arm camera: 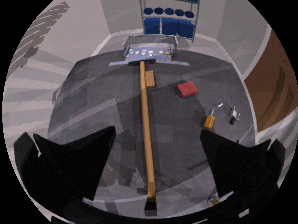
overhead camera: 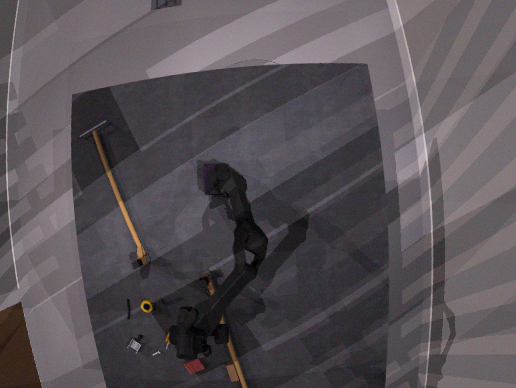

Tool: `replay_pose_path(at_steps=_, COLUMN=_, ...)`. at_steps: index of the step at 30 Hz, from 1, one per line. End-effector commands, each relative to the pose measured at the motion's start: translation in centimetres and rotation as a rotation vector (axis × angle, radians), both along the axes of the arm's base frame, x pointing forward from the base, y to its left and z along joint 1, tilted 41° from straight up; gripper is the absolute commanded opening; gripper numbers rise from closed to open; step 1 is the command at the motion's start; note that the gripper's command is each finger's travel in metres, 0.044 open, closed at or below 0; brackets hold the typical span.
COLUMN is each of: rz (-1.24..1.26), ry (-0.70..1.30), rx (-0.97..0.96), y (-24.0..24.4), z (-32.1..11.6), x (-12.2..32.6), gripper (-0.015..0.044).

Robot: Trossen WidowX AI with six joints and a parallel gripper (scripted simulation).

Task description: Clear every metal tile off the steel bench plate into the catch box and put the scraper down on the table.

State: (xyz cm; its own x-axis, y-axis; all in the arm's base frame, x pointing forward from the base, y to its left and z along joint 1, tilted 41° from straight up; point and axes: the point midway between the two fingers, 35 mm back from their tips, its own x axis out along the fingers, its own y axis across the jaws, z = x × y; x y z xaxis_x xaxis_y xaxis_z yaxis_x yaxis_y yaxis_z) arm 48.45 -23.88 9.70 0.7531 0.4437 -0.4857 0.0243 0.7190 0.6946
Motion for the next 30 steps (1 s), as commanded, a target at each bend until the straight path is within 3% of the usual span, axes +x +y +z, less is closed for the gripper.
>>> replay_pose_path(at_steps=1, rz=-0.033, ry=-0.035, rx=0.005, y=-1.2, z=1.2, x=-1.2, gripper=0.0440)
replay_pose_path(at_steps=30, rz=-0.219, ry=-0.232, rx=0.010, y=-6.5, z=6.4, x=-10.5, gripper=0.0440)
